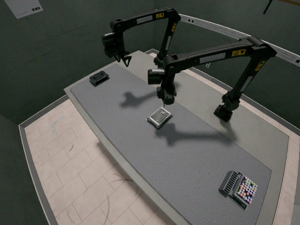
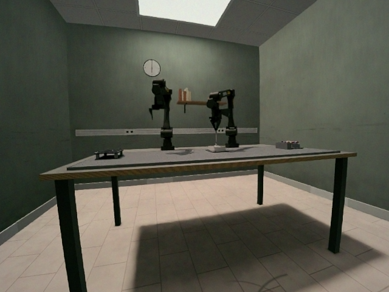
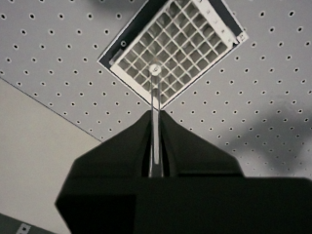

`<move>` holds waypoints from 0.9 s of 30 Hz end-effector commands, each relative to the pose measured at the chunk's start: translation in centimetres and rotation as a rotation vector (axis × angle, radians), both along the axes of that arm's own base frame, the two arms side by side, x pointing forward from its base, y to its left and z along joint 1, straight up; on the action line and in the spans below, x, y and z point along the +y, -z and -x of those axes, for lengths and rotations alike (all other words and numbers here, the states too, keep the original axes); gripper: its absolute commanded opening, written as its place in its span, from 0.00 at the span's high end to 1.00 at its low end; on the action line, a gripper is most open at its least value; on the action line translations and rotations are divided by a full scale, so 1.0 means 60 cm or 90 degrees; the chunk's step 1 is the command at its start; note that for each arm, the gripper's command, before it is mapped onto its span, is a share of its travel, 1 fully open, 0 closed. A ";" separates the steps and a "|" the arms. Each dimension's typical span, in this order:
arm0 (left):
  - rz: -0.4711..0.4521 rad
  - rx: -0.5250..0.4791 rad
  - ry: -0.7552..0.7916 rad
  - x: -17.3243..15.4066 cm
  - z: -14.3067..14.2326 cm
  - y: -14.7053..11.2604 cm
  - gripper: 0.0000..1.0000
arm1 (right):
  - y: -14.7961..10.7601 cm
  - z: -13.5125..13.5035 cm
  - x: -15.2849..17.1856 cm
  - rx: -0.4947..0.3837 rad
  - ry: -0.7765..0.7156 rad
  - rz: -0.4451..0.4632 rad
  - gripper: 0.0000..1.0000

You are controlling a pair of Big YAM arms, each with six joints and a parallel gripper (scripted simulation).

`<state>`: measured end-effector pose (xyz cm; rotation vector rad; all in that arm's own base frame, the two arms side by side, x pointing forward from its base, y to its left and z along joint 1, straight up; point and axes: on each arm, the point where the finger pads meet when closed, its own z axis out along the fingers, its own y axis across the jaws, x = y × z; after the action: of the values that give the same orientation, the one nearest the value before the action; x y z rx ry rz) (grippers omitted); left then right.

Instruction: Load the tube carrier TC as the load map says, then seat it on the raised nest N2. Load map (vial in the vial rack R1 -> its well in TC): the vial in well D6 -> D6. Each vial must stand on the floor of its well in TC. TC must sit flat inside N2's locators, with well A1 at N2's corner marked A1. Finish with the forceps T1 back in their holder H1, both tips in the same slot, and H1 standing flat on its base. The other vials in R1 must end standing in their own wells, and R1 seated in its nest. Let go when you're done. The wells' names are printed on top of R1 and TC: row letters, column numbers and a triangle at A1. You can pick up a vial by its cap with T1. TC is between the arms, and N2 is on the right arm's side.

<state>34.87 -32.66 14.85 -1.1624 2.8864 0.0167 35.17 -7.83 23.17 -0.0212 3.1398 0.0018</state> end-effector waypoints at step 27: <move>0.002 0.000 0.003 -0.002 -0.013 0.018 0.93 | -0.021 -0.012 -0.003 -0.021 0.006 0.006 0.00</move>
<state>34.87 -32.66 14.40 -1.1624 2.8865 0.0167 35.17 -7.83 23.17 -0.0212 3.1398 0.0018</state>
